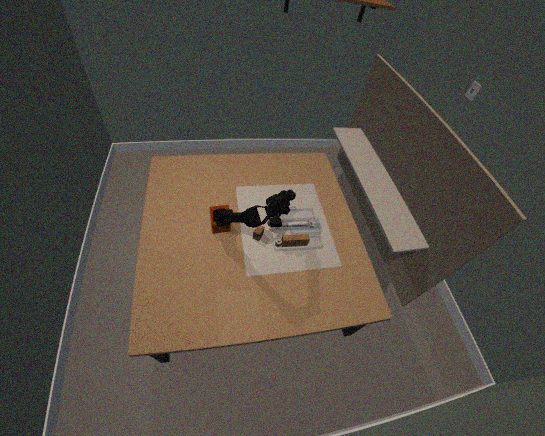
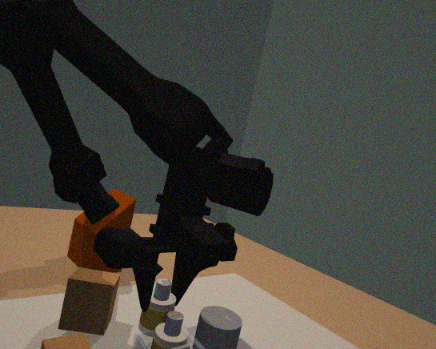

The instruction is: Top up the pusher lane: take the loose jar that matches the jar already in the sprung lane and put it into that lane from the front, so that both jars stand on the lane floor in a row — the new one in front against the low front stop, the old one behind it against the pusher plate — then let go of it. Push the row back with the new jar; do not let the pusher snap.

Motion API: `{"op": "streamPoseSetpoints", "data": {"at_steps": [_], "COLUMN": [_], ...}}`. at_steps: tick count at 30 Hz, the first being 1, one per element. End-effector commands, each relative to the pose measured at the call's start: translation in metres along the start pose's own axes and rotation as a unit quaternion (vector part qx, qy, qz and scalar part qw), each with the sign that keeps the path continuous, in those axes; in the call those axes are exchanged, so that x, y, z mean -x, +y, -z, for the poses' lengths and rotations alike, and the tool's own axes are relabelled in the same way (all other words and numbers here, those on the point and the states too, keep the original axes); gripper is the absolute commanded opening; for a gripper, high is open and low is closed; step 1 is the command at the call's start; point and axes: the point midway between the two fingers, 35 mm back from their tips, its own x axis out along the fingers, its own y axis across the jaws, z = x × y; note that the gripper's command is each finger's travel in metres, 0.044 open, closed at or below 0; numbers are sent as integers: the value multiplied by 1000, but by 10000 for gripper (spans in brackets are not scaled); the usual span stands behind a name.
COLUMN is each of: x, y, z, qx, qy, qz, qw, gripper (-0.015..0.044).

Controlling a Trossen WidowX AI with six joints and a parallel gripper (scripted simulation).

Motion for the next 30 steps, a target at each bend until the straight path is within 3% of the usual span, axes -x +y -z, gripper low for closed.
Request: {"op": "streamPoseSetpoints", "data": {"at_steps": [1,30], "x": [3,6], "y": [0,-1], "z": [-13,-24], "qx": [-9,-9], "qy": [-13,-13], "qz": [0,0], "qw": [1000,1000], "gripper": [0,0]}}
